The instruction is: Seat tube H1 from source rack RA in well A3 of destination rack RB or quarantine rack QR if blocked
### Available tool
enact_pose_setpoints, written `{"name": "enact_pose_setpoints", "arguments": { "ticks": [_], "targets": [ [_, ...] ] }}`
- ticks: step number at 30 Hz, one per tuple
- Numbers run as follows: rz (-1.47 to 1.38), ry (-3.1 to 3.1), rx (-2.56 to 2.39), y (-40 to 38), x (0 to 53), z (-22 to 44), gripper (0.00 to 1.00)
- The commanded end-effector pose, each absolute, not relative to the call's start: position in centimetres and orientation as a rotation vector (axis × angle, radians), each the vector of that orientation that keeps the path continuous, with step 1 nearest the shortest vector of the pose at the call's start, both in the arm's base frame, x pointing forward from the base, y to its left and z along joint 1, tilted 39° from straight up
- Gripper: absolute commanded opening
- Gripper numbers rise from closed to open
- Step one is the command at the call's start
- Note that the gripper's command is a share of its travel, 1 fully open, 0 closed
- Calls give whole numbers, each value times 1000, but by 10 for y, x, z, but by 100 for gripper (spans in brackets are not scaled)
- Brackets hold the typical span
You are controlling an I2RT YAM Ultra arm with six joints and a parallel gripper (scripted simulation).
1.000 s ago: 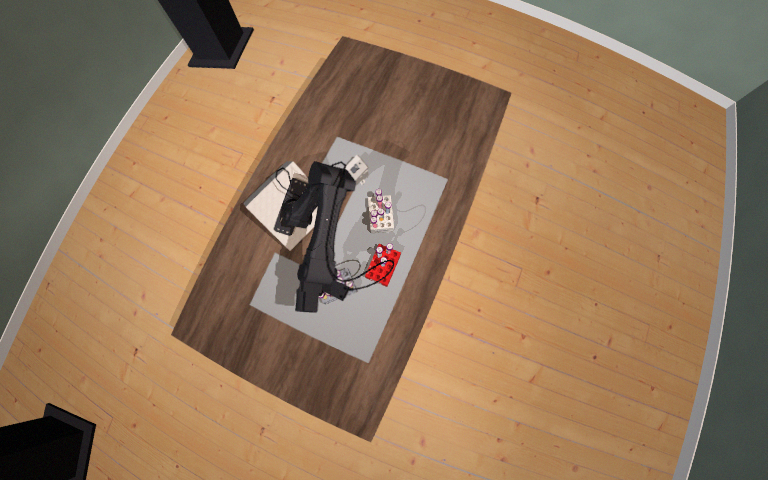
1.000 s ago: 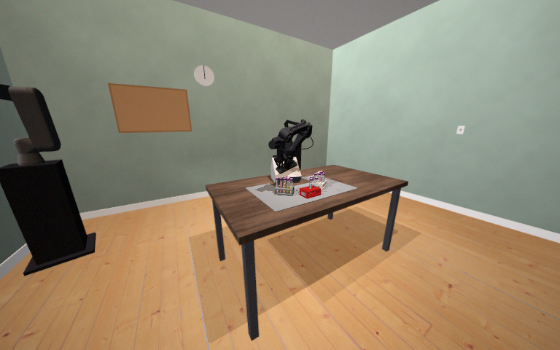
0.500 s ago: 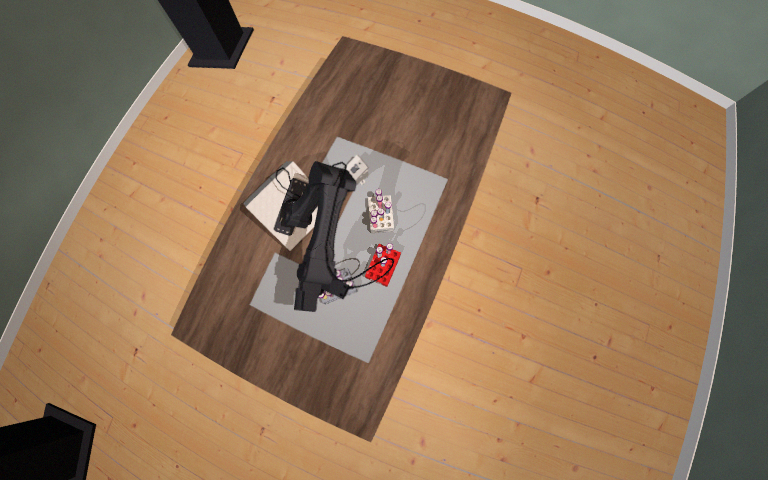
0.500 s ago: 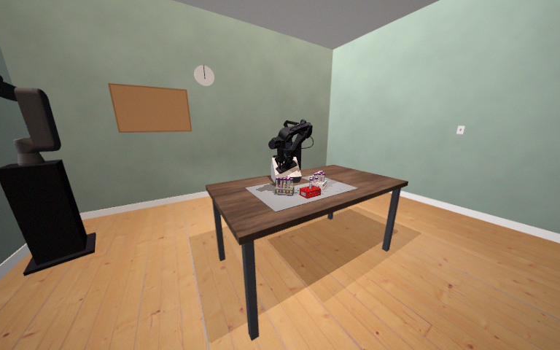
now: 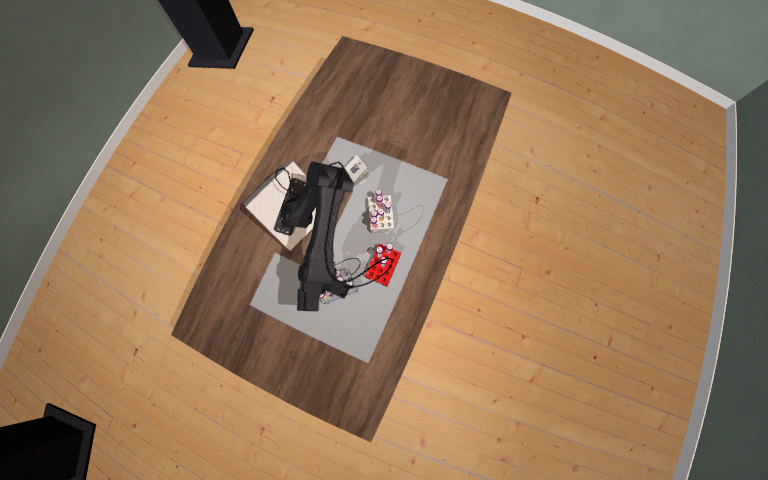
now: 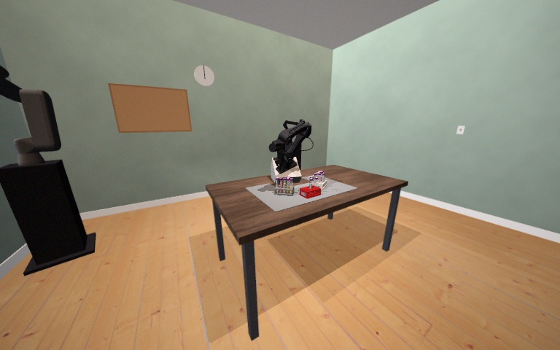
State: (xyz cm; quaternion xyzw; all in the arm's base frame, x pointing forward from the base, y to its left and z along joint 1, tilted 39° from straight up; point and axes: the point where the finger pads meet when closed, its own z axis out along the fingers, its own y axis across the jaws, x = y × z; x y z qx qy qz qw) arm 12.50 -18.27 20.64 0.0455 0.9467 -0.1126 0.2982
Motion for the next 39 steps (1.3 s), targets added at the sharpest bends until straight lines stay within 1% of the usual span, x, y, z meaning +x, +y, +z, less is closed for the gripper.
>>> {"name": "enact_pose_setpoints", "arguments": {
  "ticks": [1,7,8,10,17,30,39],
  "targets": [
    [-364,2495,126,-189,129,209,30],
    [-336,2504,135,-194,133,199,30],
    [-377,2490,123,-201,136,211,30],
    [-322,2510,140,-197,136,193,30],
    [-322,2510,140,-201,143,182,30],
    [-390,2475,125,-204,147,192,30],
    [-365,2486,125,-198,148,182,30]
  ]
}}
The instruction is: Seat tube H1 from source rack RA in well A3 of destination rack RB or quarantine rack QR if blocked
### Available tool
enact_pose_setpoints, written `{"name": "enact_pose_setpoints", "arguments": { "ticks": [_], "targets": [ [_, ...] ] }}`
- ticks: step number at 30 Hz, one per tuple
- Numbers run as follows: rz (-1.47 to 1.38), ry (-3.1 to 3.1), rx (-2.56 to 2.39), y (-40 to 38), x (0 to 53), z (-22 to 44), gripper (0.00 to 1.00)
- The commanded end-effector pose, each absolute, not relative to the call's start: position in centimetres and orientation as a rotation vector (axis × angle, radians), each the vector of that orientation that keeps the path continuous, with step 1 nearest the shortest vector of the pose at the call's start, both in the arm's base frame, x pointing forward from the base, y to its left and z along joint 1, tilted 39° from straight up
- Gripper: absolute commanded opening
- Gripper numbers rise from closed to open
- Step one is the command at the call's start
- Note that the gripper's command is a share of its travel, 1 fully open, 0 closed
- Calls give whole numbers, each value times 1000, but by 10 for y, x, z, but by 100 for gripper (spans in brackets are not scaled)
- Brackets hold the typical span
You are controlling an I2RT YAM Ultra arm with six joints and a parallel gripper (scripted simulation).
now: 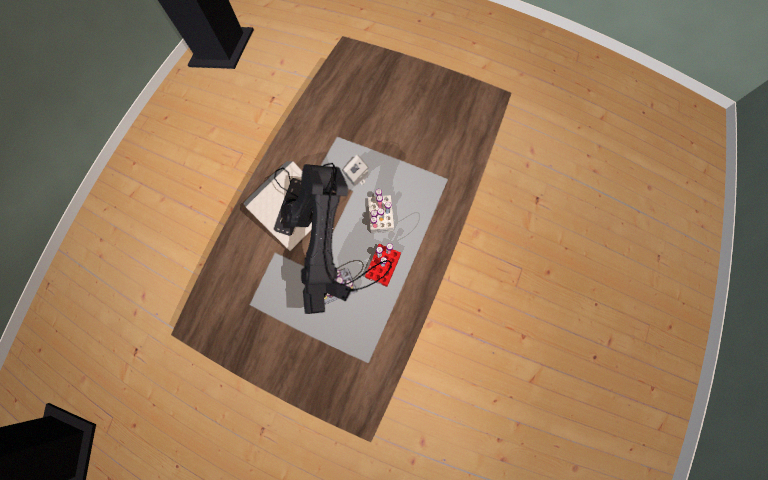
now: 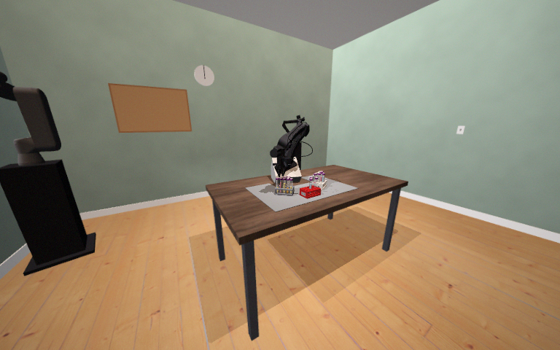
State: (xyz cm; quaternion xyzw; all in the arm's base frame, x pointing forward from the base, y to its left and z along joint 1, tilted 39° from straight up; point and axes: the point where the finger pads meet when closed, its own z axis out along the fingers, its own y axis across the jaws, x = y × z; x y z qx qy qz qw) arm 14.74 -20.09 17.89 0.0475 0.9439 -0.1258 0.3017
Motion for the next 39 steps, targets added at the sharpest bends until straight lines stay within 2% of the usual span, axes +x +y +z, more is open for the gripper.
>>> {"name": "enact_pose_setpoints", "arguments": {
  "ticks": [1,27,33,39],
  "targets": [
    [-365,2486,125,-198,148,182,30],
    [-411,2466,115,-205,154,192,30],
    [-363,2489,129,-200,153,173,30],
    [-409,2462,118,-207,156,188,30]
  ]
}}
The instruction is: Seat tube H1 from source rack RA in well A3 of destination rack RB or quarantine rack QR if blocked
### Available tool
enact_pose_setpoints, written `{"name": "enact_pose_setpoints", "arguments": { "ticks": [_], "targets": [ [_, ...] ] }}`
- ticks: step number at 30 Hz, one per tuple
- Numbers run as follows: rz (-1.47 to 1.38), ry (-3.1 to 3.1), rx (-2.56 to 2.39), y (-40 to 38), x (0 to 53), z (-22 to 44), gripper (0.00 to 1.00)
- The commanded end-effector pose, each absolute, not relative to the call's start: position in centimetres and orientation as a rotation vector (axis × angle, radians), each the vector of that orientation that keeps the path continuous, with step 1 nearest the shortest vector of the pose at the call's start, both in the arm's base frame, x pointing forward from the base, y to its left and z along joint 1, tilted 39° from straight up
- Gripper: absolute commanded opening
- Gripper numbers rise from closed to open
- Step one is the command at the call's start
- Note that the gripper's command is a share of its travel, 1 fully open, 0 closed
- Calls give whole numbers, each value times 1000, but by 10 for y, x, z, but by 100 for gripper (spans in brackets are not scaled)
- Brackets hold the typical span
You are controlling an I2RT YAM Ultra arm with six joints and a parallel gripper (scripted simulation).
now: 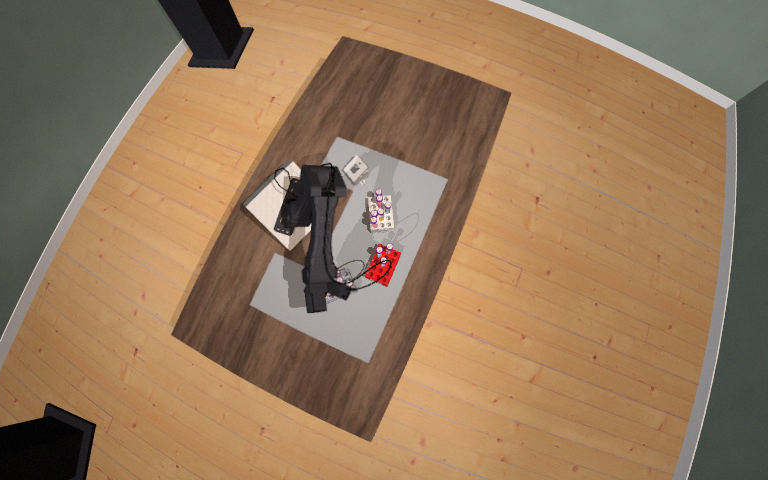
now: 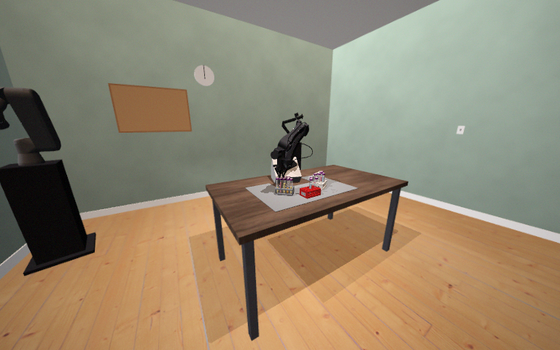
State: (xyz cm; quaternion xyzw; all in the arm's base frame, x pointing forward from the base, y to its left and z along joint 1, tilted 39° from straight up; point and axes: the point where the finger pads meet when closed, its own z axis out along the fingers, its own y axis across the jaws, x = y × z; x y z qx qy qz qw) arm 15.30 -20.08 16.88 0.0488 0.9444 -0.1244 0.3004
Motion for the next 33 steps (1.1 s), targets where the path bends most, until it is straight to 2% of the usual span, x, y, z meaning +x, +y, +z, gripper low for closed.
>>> {"name": "enact_pose_setpoints", "arguments": {
  "ticks": [1,6,7,33],
  "targets": [
    [-409,2462,118,-207,156,188,30],
    [-406,2463,121,-207,156,188,30],
    [-403,2464,121,-207,156,188,0],
    [-402,2463,120,-206,156,188,0]
  ]
}}
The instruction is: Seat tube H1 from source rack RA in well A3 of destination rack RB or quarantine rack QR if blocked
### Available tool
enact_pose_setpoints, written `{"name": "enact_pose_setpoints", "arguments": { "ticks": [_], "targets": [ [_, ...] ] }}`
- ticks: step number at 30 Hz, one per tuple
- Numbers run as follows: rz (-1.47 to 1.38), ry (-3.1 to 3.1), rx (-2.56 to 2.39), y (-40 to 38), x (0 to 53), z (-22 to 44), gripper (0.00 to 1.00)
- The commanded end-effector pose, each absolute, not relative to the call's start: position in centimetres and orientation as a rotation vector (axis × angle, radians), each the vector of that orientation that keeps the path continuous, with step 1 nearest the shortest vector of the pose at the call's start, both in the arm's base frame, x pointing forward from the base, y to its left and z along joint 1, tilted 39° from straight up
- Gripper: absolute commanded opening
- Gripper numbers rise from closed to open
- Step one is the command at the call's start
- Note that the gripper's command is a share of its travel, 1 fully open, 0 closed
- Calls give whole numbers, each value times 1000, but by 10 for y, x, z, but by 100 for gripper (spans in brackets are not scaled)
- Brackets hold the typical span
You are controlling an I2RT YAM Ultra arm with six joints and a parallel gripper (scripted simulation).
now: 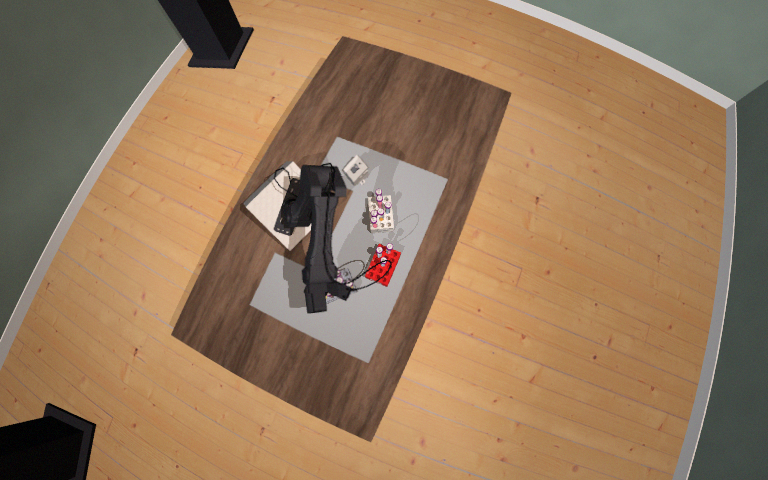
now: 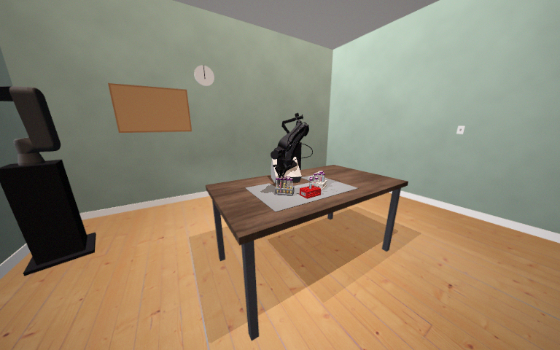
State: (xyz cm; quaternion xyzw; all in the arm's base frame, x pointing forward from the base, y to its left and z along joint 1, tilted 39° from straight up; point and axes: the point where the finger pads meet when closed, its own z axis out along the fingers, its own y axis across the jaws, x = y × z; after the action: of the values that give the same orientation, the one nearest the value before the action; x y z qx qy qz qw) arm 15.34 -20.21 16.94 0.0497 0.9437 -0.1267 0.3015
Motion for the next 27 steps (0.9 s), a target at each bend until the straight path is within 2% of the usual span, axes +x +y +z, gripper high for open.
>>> {"name": "enact_pose_setpoints", "arguments": {
  "ticks": [1,27],
  "targets": [
    [-402,2463,120,-206,156,188,0],
    [-387,2474,121,-196,142,204,0]
  ]
}}
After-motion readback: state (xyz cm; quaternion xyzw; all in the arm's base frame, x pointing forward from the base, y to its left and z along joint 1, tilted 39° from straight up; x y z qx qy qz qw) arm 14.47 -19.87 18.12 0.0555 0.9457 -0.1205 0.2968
